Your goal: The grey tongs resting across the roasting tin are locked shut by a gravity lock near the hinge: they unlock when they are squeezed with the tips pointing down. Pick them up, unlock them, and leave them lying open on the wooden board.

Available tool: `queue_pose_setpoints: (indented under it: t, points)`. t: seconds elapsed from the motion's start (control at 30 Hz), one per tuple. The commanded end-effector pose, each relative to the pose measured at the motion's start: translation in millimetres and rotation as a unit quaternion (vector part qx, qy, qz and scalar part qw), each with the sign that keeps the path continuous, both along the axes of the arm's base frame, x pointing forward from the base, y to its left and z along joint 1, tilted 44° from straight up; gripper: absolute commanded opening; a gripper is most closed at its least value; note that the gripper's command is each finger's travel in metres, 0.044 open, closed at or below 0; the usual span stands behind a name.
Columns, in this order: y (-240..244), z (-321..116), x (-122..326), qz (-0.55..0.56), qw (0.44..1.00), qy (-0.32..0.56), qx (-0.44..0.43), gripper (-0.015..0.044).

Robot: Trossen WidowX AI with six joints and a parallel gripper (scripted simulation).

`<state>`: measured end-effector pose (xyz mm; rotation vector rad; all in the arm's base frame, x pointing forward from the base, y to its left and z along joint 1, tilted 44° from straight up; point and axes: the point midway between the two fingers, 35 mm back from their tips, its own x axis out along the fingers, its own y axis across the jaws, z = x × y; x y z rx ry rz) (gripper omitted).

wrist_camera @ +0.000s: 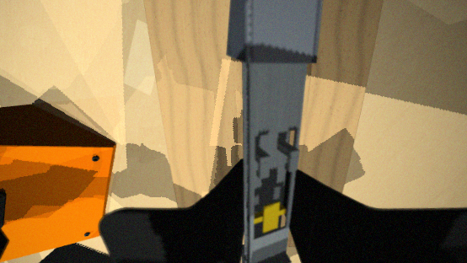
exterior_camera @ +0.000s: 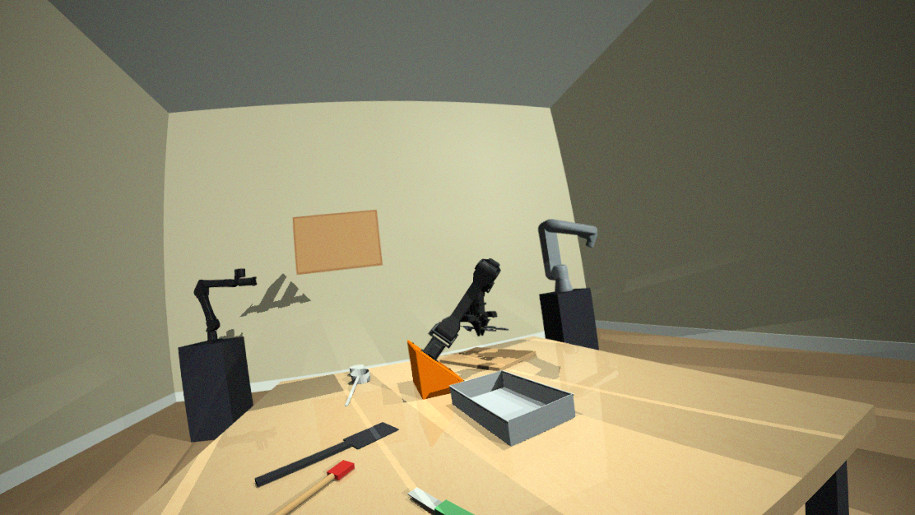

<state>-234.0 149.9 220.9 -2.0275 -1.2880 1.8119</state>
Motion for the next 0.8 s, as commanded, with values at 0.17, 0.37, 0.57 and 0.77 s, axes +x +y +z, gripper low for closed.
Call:
queue_pose_setpoints:
  t: [0.17,0.37,0.57,0.77]
  points:
    - [10,-10,0,0.001,1.0,0.001,0.008,-0.015]
    - [17,-17,0,0.001,1.0,0.003,0.013,-0.015]
    - [24,-24,0,0.001,1.0,0.004,0.018,-0.015]
    - [31,-31,1,0.0,1.0,0.005,0.024,-0.015]
